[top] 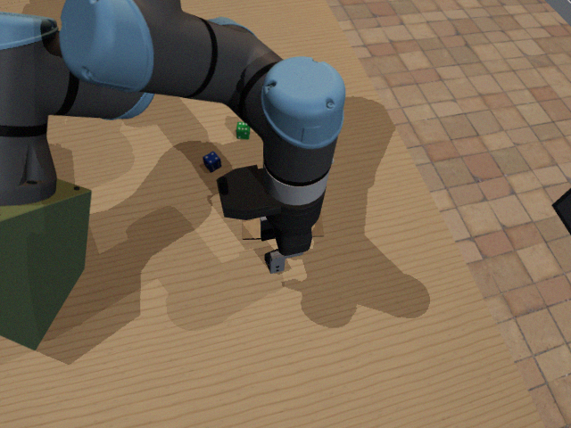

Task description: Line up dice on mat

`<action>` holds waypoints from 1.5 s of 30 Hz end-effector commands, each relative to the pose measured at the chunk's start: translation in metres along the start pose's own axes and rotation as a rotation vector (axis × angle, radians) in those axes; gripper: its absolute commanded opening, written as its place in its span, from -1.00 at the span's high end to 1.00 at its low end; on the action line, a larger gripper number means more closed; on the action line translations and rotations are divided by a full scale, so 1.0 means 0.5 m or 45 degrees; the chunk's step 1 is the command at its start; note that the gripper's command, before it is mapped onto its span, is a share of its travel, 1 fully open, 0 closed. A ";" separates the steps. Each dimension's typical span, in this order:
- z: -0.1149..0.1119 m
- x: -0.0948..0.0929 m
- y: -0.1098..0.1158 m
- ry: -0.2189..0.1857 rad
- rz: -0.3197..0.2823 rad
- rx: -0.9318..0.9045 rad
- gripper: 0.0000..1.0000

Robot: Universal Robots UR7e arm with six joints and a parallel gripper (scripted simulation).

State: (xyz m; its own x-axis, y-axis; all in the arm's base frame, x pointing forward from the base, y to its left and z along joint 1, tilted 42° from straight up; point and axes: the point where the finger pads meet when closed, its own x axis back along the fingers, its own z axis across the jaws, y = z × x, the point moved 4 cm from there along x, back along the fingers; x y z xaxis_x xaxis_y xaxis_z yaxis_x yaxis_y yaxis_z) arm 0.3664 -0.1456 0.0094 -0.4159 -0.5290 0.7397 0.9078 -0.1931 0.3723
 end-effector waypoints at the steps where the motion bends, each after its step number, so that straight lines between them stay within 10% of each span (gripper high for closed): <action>1: -0.001 0.001 0.000 -0.001 -0.001 0.000 -1.00; 45: 0.021 0.001 -0.006 -0.001 -0.001 0.000 -1.00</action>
State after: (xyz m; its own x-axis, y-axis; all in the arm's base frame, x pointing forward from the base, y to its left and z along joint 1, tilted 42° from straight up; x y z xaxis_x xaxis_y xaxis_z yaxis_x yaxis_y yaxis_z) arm 0.3644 -0.1399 0.0124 -0.4160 -0.5289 0.7397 0.9078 -0.1932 0.3723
